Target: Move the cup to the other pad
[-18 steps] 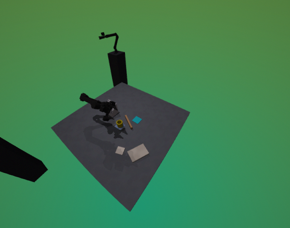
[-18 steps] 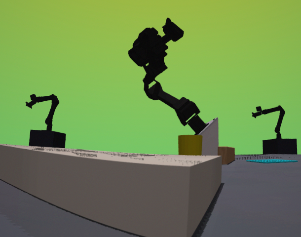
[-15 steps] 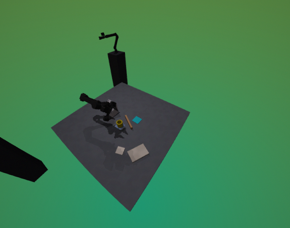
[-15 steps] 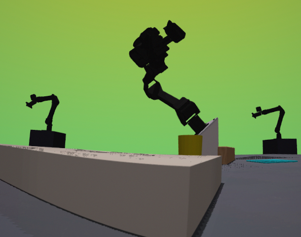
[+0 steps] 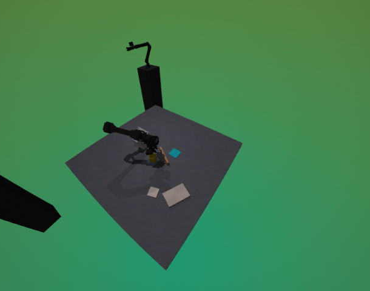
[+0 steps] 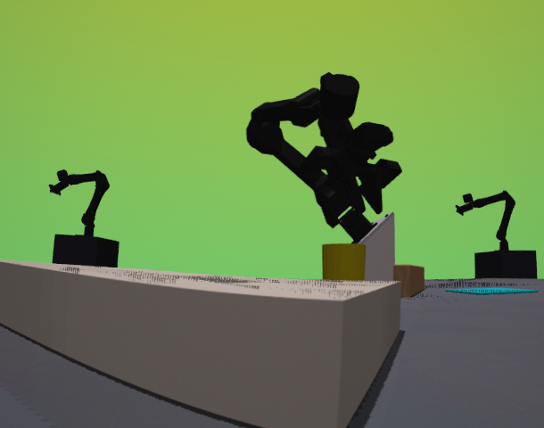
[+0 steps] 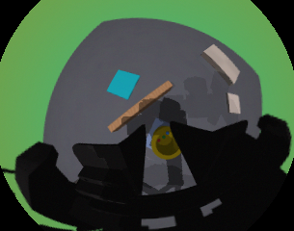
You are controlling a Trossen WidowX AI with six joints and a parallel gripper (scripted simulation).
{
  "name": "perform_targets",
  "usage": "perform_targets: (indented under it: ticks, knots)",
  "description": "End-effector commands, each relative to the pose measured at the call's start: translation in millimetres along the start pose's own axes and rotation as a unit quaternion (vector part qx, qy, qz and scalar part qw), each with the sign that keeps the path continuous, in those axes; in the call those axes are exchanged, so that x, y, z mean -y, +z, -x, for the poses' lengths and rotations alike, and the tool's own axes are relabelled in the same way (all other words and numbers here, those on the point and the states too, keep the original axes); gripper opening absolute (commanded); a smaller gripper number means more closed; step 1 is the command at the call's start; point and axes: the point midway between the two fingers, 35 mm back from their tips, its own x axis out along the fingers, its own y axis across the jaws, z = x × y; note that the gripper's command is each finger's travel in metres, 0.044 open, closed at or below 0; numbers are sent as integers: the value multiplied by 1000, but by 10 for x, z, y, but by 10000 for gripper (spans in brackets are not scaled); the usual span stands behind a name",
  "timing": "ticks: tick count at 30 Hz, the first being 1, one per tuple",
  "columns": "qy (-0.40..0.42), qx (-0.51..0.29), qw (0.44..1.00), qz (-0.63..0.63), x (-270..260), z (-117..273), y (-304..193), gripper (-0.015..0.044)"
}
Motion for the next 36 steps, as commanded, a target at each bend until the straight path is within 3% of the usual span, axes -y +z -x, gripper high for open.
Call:
perform_targets:
  ticks: [1,36]
  knots:
    - [18,-204,944,258,-118,-18,-533,167]
    - [19,-203,944,258,-32,-376,-614,167]
